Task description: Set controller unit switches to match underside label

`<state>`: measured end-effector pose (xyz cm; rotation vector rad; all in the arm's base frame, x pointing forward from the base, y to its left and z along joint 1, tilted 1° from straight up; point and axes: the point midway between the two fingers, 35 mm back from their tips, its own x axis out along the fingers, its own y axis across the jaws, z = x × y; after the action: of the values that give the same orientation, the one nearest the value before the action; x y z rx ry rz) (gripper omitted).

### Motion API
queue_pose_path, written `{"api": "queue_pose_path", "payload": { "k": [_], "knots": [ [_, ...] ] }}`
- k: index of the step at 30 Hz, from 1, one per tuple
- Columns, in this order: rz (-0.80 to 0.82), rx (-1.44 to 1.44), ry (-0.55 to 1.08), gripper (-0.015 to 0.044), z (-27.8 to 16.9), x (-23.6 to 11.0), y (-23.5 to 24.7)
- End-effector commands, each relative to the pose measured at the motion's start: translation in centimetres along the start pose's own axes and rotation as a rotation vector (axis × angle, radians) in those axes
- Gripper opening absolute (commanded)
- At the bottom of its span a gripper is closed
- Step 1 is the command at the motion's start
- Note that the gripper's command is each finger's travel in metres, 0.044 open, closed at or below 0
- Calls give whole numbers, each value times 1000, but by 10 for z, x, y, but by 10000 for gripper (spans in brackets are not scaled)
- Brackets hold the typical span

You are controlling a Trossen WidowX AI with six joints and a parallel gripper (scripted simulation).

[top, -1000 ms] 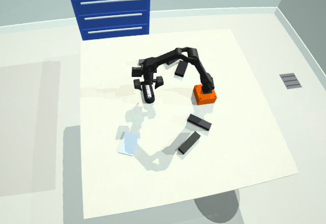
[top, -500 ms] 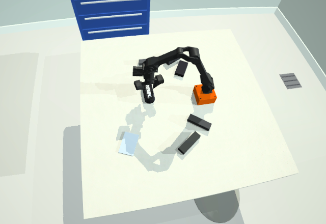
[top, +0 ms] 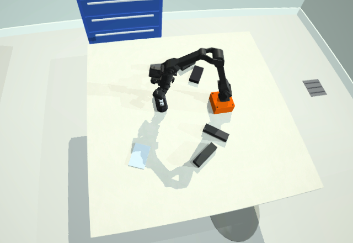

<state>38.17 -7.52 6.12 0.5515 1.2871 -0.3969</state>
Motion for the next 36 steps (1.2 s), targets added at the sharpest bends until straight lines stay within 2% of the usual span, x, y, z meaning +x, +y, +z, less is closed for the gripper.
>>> {"api": "queue_pose_path", "payload": {
  "k": [1, 32, 36],
  "knots": [
    [79, -755, -147, 0, -7, -15, -5],
    [79, -755, -147, 0, -7, -15, -5],
    [70, -610, -115, 105, -2, -15, -7]
  ]
}}
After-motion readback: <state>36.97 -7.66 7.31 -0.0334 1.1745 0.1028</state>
